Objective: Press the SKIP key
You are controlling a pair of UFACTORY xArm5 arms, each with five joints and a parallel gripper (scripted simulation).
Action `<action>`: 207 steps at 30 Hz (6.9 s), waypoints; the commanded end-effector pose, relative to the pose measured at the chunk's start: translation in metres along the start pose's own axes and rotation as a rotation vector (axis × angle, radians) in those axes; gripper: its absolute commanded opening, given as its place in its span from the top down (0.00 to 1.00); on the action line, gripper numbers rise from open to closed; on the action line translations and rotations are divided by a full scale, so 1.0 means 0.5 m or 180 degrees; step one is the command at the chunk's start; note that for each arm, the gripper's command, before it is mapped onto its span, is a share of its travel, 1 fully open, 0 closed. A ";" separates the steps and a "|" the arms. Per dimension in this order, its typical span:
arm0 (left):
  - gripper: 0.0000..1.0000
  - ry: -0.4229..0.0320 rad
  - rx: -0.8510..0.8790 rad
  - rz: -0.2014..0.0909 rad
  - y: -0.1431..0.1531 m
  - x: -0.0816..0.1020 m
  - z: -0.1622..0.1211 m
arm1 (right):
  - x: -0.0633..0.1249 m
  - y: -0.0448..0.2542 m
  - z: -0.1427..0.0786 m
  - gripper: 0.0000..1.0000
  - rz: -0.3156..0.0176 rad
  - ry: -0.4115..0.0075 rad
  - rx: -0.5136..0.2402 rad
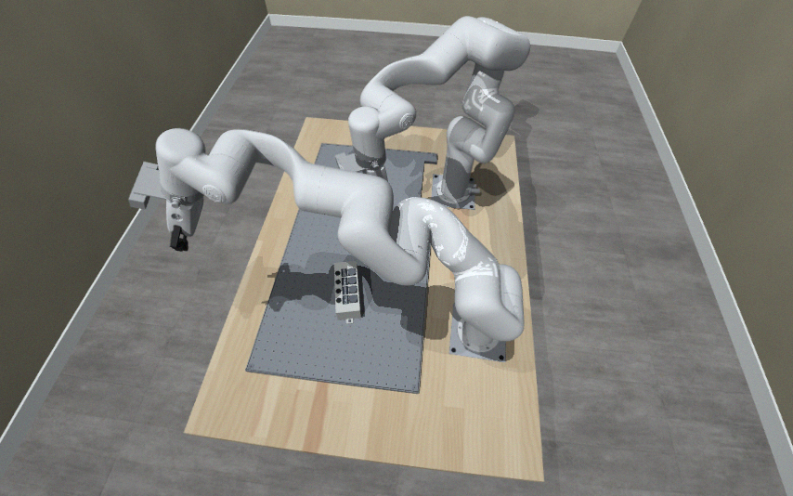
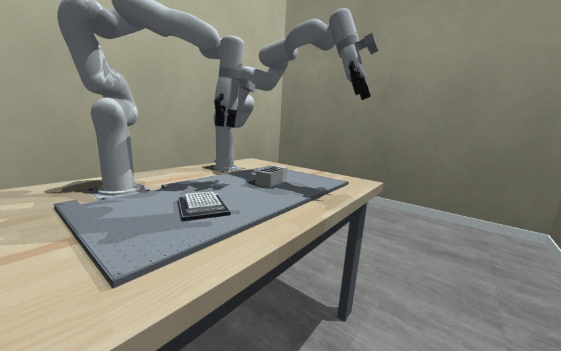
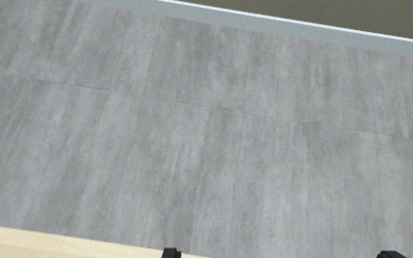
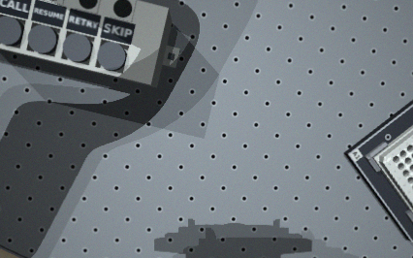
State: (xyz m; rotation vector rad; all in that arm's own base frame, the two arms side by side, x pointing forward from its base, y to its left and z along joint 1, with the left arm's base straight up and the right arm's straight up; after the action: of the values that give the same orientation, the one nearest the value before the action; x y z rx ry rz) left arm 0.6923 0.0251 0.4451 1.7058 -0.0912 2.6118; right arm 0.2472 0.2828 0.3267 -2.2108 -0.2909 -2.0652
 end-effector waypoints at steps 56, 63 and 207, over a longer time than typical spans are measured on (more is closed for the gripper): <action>0.00 0.0014 0.0000 0.0001 0.000 0.004 0.001 | 0.173 0.017 -0.023 0.00 0.0052 0.0072 0.0117; 0.00 0.0014 0.0000 0.0001 0.000 0.004 0.001 | 0.243 0.034 -0.045 0.00 0.0095 0.0137 0.0239; 0.00 0.0014 0.0000 0.0001 0.000 0.004 0.001 | 0.655 0.537 -0.377 0.00 0.0242 0.0728 -0.1342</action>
State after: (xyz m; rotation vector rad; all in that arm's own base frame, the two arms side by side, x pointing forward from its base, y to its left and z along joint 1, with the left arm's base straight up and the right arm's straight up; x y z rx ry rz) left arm 0.6923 0.0251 0.4451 1.7058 -0.0912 2.6118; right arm 0.1389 0.0090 0.6809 -2.0998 0.2409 -2.4733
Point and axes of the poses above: on each arm, the point where the finger pads meet when closed, its own x axis back along the fingers, its own y axis across the jaws, z = x × y, the point moved 8 cm from there along x, back along the fingers, and after that the axes turned 14 degrees about -x, right-handed, at the moved point
